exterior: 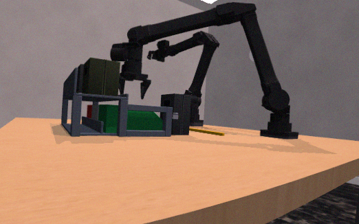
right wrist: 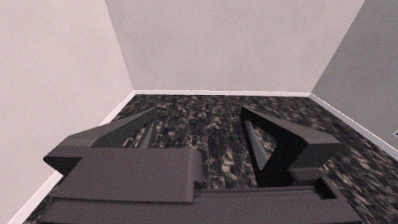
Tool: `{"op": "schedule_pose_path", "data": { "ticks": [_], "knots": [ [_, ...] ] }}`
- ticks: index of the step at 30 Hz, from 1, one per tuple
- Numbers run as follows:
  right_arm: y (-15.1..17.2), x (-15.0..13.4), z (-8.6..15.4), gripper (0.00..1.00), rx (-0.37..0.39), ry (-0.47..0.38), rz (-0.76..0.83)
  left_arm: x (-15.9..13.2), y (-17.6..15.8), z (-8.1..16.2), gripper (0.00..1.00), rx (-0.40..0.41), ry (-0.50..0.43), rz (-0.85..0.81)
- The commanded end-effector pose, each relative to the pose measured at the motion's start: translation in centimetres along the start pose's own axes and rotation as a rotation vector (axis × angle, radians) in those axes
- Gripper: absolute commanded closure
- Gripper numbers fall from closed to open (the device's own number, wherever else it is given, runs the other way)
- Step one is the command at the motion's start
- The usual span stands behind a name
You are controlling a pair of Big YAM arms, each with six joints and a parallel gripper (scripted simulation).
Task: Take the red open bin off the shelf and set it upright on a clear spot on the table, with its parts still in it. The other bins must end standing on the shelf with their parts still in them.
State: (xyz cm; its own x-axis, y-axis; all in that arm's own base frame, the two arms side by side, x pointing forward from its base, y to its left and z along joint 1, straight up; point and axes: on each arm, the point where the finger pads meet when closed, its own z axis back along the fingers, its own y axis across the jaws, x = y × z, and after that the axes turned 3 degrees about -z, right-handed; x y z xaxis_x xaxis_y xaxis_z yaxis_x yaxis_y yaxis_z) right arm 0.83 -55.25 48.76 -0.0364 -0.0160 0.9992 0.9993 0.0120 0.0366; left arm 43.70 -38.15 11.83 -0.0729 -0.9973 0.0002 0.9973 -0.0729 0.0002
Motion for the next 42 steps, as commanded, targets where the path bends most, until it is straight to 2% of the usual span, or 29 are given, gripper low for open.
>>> {"op": "schedule_pose_path", "data": {
  "ticks": [1, 13, 15, 19, 34, 38, 39, 41, 42],
  "knots": [
    [-0.5, 1.3, 0.8, 0.00, -0.006, -0.016, -0.016, 1.6, 1.6, 4.6, 0.10, 0.081, -0.063, 0.004],
    [-0.5, 1.3, 0.8, 0.00, -0.006, -0.016, -0.016, 1.8, 1.9, 4.1, 0.10, 0.087, -0.068, 0.004],
    [-0.5, 1.3, 0.8, 0.00, -0.006, -0.016, -0.016, 1.8, 1.9, 3.6, 0.10, 0.082, -0.064, 0.004],
    [-0.5, 1.3, 0.8, 0.00, -0.006, -0.016, -0.016, 0.6, 0.3, -0.2, 0.10, 0.019, -0.016, 0.004],
    [-0.5, 1.3, 0.8, 0.00, -0.006, -0.016, -0.016, 0.6, 0.3, -3.3, 0.10, 0.008, -0.007, 0.004],
    [-0.5, 1.3, 0.8, 0.00, -0.006, -0.016, -0.016, 0.7, 0.4, -3.2, 0.10, 0.015, -0.013, 0.004],
    [-0.5, 1.3, 0.8, 0.00, -0.006, -0.016, -0.016, 0.7, 0.4, -2.2, 0.10, 0.033, -0.026, 0.004],
    [-0.5, 1.3, 0.8, 0.00, -0.006, -0.016, -0.016, 0.6, 0.3, -4.3, 0.10, 0.009, -0.008, 0.004],
    [-0.5, 1.3, 0.8, 0.00, -0.006, -0.016, -0.016, 0.6, 0.3, -4.6, 0.10, 0.008, -0.007, 0.004]
  ]
}}
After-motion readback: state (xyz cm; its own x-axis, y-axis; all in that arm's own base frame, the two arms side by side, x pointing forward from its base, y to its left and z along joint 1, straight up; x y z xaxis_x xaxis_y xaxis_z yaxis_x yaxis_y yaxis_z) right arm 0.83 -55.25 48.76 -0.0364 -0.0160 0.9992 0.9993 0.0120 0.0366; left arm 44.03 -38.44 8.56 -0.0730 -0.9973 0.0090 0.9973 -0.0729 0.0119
